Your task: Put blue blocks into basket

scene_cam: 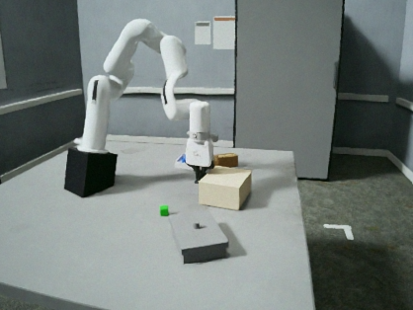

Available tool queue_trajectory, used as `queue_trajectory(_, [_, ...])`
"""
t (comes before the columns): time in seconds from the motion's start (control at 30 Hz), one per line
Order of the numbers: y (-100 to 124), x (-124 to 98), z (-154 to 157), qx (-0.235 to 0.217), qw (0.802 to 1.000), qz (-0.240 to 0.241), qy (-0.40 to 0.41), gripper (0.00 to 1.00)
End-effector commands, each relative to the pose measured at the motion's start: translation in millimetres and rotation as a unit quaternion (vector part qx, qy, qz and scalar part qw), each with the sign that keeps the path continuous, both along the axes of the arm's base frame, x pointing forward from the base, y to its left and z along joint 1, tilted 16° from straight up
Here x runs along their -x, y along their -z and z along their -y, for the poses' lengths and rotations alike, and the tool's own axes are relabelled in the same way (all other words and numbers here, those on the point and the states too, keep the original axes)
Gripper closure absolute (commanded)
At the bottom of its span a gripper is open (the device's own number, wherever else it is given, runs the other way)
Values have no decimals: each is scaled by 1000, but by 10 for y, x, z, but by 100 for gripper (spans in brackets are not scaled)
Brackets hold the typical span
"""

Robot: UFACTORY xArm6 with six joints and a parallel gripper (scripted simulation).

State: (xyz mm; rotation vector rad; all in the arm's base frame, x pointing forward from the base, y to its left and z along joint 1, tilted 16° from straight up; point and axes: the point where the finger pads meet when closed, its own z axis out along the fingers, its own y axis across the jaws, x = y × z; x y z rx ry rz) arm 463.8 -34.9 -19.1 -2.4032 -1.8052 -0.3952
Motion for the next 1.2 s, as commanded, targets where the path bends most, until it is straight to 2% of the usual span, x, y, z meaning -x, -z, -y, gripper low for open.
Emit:
queue_trajectory(0.0, [-11, -25, 8, 0, 1000, 1, 0, 100])
queue_trajectory(0.47, [-11, -26, 8, 0, 1000, 1, 0, 100])
queue_trajectory(0.5, [-11, -26, 8, 0, 1000, 1, 0, 76])
queue_trajectory(1.17, [-11, -26, 8, 0, 1000, 1, 0, 76])
